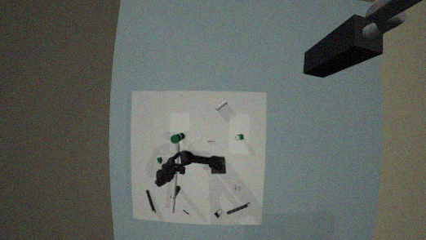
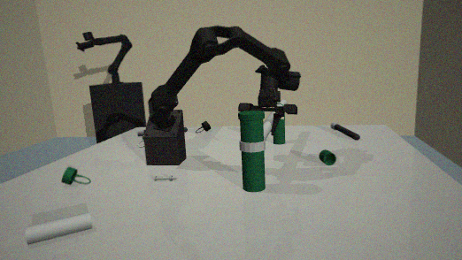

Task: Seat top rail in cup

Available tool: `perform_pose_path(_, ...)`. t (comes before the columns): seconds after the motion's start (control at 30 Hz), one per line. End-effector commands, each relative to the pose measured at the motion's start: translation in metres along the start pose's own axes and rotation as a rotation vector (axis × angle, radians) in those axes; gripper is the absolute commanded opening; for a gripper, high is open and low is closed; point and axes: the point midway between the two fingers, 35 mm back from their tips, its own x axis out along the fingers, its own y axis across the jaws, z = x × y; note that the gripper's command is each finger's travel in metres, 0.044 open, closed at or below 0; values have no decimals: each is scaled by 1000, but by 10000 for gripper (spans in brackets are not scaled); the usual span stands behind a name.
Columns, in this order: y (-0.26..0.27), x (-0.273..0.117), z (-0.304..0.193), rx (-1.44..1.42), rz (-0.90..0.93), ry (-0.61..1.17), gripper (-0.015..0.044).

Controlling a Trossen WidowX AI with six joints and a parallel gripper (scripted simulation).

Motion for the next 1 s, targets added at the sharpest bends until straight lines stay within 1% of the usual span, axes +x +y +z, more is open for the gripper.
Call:
perform_pose_path(0.0, 2, -2, 6, -3, 9, -11, 0)
perform_pose_path(0.97, 0, -1, 1, -1, 0, -6, 0)
